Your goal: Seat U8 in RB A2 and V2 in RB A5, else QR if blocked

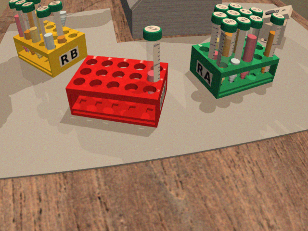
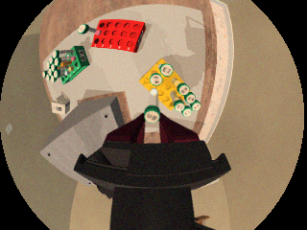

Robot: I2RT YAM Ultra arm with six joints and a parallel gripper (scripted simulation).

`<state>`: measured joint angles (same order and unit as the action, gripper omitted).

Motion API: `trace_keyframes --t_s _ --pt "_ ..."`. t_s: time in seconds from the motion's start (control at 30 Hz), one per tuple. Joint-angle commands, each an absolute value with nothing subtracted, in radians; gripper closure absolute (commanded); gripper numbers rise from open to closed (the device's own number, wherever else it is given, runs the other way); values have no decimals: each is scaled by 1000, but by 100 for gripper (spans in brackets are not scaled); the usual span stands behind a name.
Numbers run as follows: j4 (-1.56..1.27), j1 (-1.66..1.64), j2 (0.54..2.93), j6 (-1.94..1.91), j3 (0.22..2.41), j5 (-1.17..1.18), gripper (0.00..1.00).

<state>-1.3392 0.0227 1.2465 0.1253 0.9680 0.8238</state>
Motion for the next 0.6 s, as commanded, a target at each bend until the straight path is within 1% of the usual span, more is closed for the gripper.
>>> trace_keyframes --t_s 0.0,0.57 --pt "-1319 27 1223 106 945 836 100" --pt "-1286 48 1218 78 927 835 100"
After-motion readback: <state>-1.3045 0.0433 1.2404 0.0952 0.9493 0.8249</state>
